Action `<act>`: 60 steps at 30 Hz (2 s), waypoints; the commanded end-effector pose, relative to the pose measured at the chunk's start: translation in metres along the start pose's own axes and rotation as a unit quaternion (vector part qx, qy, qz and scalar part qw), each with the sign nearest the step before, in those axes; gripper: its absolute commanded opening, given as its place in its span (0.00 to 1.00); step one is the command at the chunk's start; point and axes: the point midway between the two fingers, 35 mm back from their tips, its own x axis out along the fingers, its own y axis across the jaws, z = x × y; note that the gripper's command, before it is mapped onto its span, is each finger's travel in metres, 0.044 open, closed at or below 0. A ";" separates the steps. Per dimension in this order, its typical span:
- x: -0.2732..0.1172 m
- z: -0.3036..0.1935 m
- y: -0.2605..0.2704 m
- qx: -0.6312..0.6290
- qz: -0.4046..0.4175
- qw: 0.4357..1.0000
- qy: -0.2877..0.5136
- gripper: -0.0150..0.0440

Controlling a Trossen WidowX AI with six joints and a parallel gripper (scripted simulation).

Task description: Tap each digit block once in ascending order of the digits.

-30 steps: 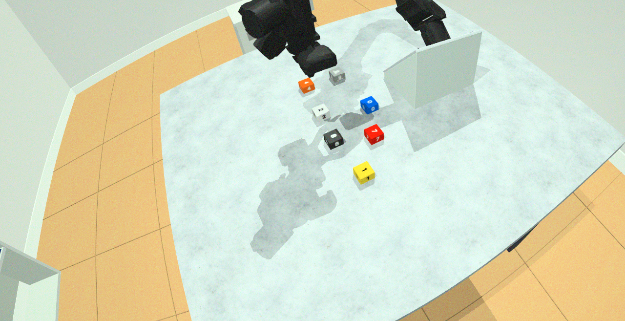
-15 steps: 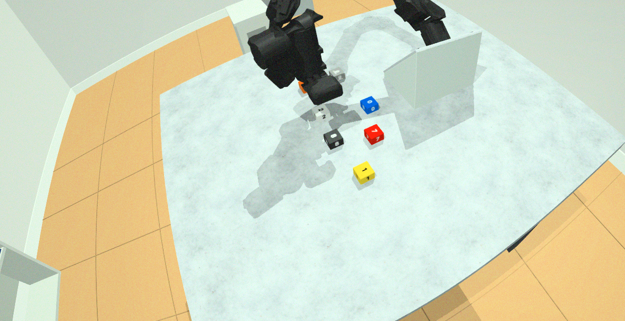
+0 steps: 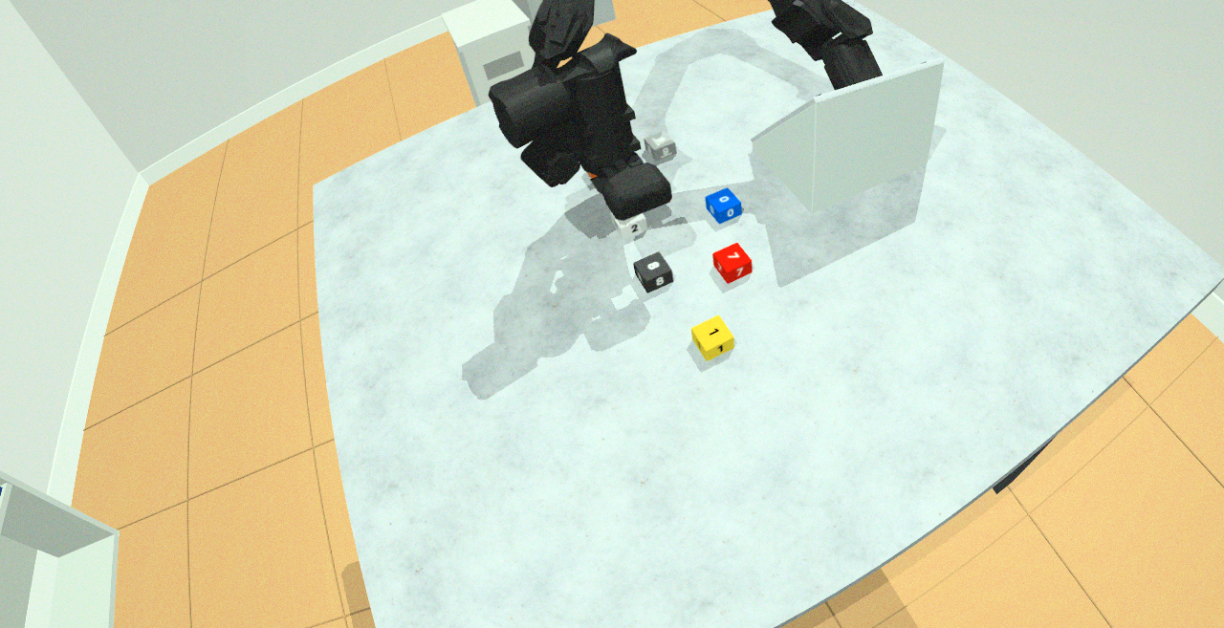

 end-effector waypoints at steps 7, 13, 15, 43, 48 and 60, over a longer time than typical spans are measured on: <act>0.016 -0.003 0.000 -0.005 -0.003 1.000 0.005 0.29; 0.016 -0.003 0.000 -0.005 -0.003 1.000 0.005 0.29; 0.004 -0.001 0.000 -0.002 -0.001 1.000 0.002 0.29; -0.096 -0.013 -0.110 -0.005 -0.003 1.000 0.005 0.29; -0.096 -0.013 -0.111 -0.005 -0.003 1.000 0.005 0.29; -0.015 -0.014 -0.112 -0.005 -0.005 1.000 0.005 0.29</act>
